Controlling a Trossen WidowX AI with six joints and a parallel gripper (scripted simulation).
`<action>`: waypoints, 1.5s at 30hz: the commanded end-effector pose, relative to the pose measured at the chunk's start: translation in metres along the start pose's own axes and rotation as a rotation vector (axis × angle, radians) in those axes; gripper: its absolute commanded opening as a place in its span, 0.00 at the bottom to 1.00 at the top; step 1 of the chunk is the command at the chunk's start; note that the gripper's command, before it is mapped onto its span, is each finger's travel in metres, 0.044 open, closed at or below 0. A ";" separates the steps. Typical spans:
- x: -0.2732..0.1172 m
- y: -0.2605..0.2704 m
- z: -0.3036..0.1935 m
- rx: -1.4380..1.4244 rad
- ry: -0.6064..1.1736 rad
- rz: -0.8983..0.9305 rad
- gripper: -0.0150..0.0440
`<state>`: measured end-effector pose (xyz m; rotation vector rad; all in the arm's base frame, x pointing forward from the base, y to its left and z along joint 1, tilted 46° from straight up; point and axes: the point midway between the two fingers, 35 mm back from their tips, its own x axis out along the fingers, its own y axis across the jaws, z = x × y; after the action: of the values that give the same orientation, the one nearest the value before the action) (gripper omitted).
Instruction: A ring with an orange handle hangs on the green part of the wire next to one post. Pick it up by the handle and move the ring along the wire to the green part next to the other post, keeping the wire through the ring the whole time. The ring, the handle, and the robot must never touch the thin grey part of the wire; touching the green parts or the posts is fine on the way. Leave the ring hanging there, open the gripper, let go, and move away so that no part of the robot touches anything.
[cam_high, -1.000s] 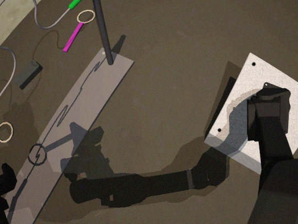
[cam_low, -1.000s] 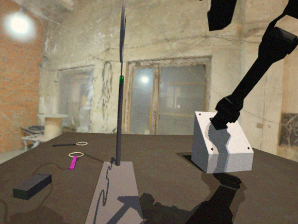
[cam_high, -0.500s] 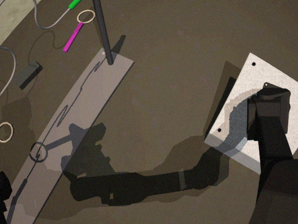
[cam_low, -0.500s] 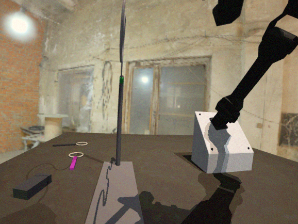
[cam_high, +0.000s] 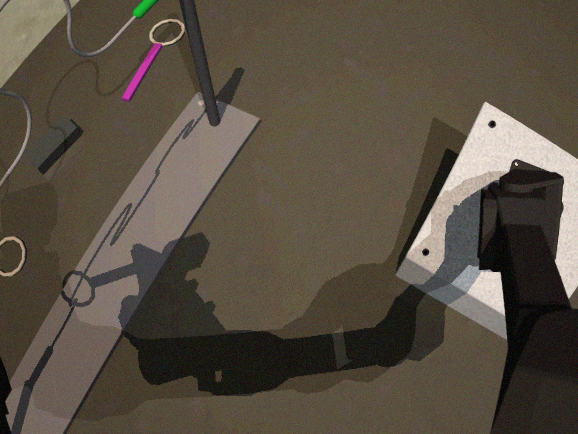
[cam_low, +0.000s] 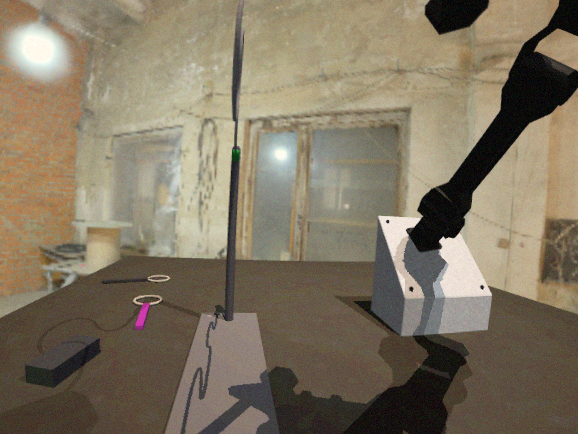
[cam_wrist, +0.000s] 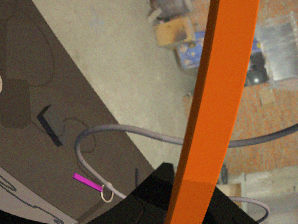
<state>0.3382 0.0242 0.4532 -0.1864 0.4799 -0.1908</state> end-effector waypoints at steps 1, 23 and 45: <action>0.000 0.001 0.000 0.056 -0.004 0.029 0.00; -0.001 0.011 0.002 0.292 -0.014 0.177 0.00; -0.002 0.020 0.005 0.529 -0.028 0.325 0.00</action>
<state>0.3432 0.0440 0.4524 0.3566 0.4230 -0.0059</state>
